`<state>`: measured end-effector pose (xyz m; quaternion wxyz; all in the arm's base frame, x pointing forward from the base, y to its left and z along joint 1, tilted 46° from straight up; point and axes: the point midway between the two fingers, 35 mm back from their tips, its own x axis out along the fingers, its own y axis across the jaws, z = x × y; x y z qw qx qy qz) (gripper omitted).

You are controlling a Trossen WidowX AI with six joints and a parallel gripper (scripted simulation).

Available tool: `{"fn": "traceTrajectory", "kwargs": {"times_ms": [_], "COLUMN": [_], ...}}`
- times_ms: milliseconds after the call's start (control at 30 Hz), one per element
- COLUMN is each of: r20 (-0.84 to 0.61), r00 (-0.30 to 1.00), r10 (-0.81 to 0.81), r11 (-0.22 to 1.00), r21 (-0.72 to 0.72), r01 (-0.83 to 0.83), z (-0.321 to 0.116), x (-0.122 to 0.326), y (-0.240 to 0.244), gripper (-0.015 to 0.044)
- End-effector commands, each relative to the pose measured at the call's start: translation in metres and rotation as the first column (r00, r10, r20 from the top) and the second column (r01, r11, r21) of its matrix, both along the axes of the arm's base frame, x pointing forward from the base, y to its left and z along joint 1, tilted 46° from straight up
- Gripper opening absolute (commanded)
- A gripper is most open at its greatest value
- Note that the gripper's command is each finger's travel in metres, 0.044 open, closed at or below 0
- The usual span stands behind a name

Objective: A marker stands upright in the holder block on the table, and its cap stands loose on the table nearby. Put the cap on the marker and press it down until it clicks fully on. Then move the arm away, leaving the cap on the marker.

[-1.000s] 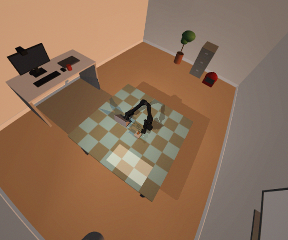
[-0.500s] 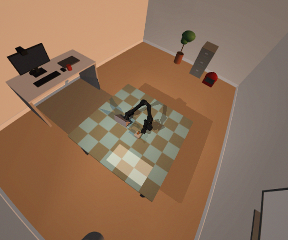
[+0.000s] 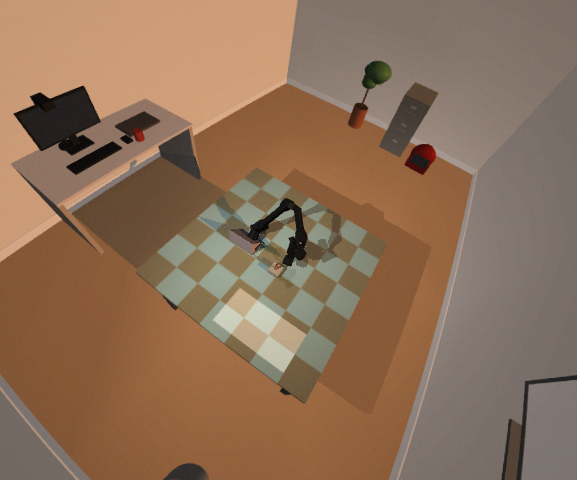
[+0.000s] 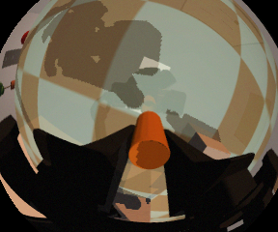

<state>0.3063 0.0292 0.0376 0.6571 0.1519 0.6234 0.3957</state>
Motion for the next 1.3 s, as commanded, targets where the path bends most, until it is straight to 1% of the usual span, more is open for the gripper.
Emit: {"fn": "traceTrajectory", "kwargs": {"times_ms": [0, 367, 833, 1267], "r20": [0.005, 0.004, 0.001, 0.001], "r00": [1.000, 1.000, 1.000, 1.000], "r10": [0.004, 0.004, -0.008, -0.003], "r11": [1.000, 1.000, 1.000, 1.000], "r21": [-0.005, -0.004, -0.024, -0.021], "r01": [-0.004, -0.004, 0.008, 0.003], "z": [0.007, 0.023, 0.008, -0.007], "x": [0.002, 0.002, 0.003, -0.007], "y": [-0.007, -0.023, -0.079, -0.130], "gripper": [0.0000, 0.0000, 0.0000, 0.0000]}}
